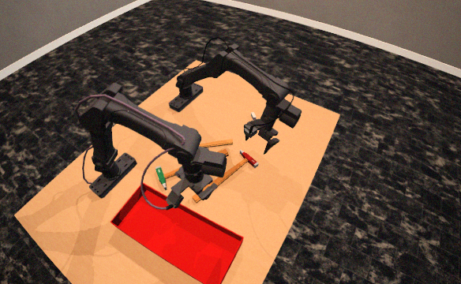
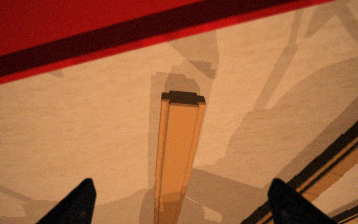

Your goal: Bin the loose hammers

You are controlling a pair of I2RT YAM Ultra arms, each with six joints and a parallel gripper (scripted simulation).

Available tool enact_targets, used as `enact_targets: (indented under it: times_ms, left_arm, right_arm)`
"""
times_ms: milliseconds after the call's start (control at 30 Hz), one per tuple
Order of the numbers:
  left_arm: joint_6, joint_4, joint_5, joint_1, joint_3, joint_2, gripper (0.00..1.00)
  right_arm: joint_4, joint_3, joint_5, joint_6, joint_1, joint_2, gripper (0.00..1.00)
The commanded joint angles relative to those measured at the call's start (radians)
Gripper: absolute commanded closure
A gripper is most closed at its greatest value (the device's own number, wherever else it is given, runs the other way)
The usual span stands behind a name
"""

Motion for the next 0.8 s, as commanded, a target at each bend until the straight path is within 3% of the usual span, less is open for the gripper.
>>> enact_targets:
  times_ms: [0, 300, 467, 500, 767]
  left_arm:
    - [0.010, -0.019, 0.016, 0.003, 0.020, -0.001, 0.00]
    - [0.010, -0.019, 0.016, 0.003, 0.020, -0.001, 0.00]
    - [0.010, -0.019, 0.016, 0.003, 0.020, -0.001, 0.00]
    - [0.010, -0.019, 0.016, 0.003, 0.020, -0.001, 0.00]
    - [0.010, -0.019, 0.016, 0.003, 0.020, -0.001, 0.00]
  right_arm:
    - [-0.100, 0.076, 0.017, 0.003, -0.006, -0.045, 0.00]
    - [-0.055, 0.030, 0.017, 0.003, -0.007, -0.013, 0.00]
    - [-0.006, 0.018, 0.029, -0.137, 0.025, -0.038, 0.57]
    - [0.003, 0.009, 0.032, -0.176, 0.037, -0.043, 0.64]
    - [0.069, -0.067, 0.050, -0.393, 0.123, -0.090, 0.64]
